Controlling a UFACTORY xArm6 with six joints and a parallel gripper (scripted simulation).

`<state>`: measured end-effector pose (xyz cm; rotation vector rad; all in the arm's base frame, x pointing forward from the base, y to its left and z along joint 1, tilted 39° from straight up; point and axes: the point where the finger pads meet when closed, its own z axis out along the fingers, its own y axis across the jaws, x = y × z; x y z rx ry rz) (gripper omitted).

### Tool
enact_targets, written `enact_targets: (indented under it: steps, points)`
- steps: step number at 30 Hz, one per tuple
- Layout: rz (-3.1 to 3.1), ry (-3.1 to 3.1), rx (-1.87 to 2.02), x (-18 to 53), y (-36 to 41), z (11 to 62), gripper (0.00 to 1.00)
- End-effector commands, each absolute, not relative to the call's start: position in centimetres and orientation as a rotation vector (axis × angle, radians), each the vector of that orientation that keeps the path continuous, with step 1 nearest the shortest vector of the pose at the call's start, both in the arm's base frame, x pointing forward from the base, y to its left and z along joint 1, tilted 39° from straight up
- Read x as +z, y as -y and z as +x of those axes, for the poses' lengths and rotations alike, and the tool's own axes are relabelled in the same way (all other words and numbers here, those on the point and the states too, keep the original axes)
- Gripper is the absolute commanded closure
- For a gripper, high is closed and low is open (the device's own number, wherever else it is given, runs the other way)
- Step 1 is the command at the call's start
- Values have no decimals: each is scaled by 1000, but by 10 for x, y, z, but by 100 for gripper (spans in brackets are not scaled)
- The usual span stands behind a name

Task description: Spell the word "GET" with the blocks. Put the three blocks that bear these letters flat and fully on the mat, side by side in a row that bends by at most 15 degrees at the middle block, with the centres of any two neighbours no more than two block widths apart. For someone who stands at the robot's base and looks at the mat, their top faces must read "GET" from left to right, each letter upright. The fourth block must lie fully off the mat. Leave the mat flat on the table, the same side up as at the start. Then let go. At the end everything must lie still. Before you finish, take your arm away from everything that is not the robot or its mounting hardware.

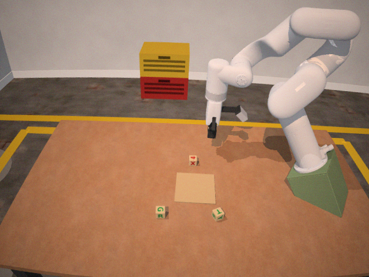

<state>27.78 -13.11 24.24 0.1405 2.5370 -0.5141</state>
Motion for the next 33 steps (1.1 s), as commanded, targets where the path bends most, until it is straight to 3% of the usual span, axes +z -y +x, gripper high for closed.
enact_targets:
  steps: [1,33]
  points:
    - [-41,-2554,-551,242,132,280,73]
    - [-871,-2514,-777,232,136,286,73]
